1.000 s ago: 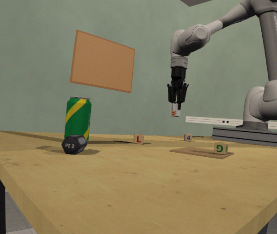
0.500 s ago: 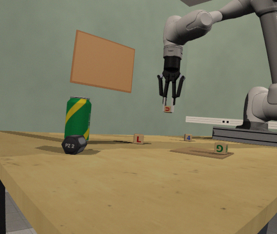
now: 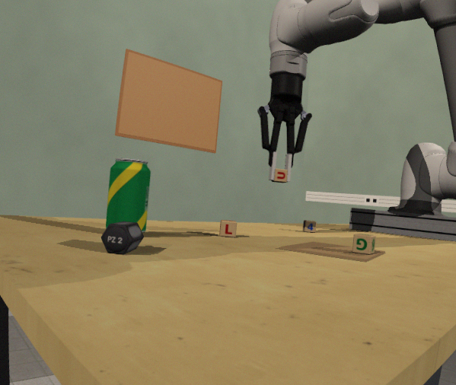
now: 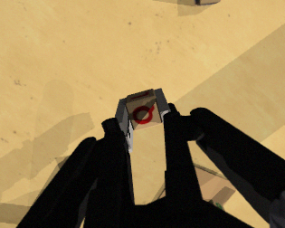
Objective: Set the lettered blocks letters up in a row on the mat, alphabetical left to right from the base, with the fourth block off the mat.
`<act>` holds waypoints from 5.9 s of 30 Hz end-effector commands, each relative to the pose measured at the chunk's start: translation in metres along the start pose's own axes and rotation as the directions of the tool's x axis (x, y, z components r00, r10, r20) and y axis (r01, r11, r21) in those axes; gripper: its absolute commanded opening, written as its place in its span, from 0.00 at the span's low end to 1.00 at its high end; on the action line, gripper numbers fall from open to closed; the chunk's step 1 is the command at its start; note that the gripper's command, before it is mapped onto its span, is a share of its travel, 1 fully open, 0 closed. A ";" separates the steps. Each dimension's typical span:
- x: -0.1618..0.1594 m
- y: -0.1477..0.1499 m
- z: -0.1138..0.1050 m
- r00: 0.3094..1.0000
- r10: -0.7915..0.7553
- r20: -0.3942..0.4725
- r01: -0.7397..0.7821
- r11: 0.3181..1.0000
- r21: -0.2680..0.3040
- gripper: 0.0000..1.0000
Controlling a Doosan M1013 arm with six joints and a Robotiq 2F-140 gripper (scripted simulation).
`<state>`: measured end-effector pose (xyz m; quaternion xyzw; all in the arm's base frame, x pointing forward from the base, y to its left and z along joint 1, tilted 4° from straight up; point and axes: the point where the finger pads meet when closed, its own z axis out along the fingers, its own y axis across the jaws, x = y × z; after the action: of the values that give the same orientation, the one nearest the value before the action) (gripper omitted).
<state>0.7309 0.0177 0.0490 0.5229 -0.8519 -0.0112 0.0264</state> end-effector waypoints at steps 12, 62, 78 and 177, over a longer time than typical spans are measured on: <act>-0.170 0.009 0.007 0.879 -0.477 0.008 0.477 0.879 -0.009 0.24; -0.272 0.041 0.101 0.695 -0.719 0.010 0.719 0.695 -0.008 0.24; -0.272 0.040 0.115 0.695 -0.719 0.009 0.719 0.695 -0.007 0.24; -0.274 0.045 0.117 0.693 -0.721 0.009 0.721 0.693 -0.007 0.24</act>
<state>0.8114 0.2768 -0.0711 0.8128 -0.5817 -0.0246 0.0209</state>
